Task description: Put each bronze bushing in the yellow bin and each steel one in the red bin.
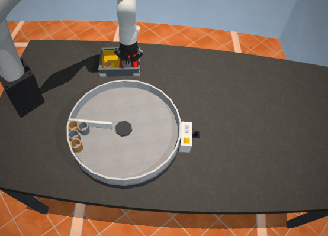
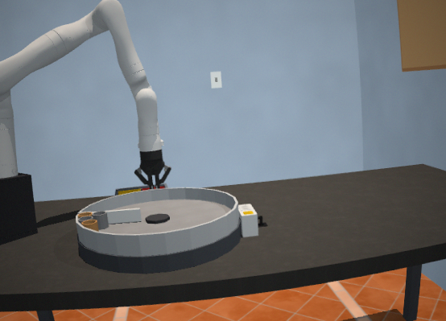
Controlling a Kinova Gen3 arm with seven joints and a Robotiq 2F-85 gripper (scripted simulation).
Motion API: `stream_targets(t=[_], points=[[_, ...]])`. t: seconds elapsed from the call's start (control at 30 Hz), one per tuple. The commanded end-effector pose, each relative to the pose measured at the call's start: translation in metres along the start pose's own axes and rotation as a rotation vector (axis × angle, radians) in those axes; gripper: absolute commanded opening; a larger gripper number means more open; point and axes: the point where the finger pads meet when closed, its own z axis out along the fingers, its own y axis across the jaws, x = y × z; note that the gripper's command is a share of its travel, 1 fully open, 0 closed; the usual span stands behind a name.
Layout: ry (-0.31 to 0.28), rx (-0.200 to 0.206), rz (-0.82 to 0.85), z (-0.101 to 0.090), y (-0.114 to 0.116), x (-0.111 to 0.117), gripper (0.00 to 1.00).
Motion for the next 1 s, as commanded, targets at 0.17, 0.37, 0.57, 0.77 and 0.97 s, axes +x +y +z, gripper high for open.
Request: stream_targets(t=[0.17,0.37,0.57,0.77,0.97], points=[[-0.001,0.001,0.001,0.0058,-0.0002,-0.0005,0.00],[-0.001,0.001,0.001,0.0095,-0.0003,-0.0005,0.00],[-0.001,0.001,0.001,0.0095,-0.0003,-0.0005,0.00],[-0.001,0.001,0.001,0.0095,-0.0001,-0.0004,0.00],[-0.001,0.001,0.001,0.0094,-0.0001,-0.0004,0.19]])
